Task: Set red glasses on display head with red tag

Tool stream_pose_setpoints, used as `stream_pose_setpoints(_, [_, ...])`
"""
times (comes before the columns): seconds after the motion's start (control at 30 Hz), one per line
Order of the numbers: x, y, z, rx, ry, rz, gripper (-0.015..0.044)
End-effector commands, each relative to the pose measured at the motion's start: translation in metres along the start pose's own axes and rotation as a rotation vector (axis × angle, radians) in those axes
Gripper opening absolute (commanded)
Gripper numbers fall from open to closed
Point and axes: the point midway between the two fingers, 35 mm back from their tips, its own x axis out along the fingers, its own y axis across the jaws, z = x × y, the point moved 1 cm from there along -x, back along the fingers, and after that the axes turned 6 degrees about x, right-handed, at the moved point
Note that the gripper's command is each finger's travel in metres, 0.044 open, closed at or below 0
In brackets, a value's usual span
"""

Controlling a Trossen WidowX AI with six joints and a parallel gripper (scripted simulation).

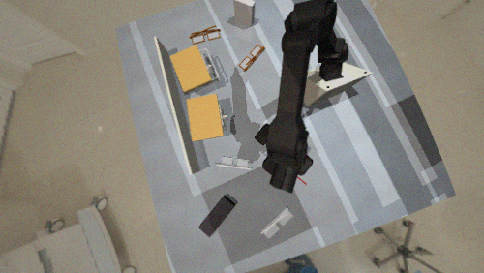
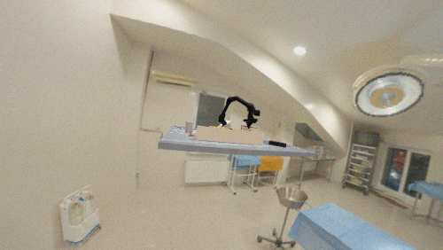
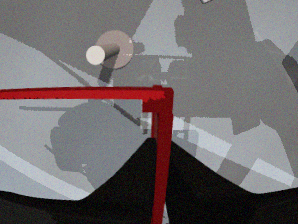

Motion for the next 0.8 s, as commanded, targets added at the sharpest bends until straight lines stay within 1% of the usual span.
stream_pose_setpoints(0.0, [-0.003,0.007,0.003,-0.141,-0.004,0.008,0.0000])
stream_pose_setpoints(0.77, [-0.005,0.041,0.007,-1.002,-0.010,0.009,0.0000])
